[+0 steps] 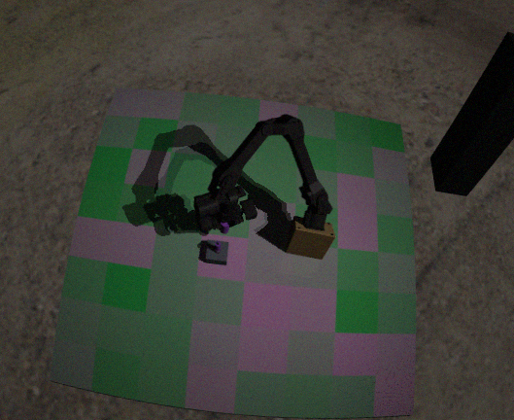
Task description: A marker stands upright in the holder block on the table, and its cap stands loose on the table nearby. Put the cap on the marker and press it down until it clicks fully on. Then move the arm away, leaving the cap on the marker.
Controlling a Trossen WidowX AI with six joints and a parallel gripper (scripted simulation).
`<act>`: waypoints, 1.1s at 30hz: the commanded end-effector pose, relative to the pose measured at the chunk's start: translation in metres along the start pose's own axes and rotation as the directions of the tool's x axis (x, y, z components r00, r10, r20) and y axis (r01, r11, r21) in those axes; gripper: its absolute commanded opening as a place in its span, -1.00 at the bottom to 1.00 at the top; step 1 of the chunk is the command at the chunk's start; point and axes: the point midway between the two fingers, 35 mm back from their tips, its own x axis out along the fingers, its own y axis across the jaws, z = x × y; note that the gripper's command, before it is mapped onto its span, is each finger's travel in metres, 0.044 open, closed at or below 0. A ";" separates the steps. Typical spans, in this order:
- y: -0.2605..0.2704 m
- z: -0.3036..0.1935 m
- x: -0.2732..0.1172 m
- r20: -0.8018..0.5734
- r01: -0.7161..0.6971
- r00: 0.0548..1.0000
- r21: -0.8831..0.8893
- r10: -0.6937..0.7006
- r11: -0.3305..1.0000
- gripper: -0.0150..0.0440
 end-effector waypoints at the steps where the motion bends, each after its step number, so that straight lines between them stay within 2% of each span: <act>1: 0.010 -0.007 -0.006 -0.002 -0.007 1.000 0.010 0.007 1.000 -0.49; 16: 0.035 -0.039 -0.017 0.007 0.000 1.000 0.016 0.000 1.000 -0.49; 33: 0.036 -0.038 0.002 0.007 -0.001 1.000 0.016 0.000 1.000 -0.49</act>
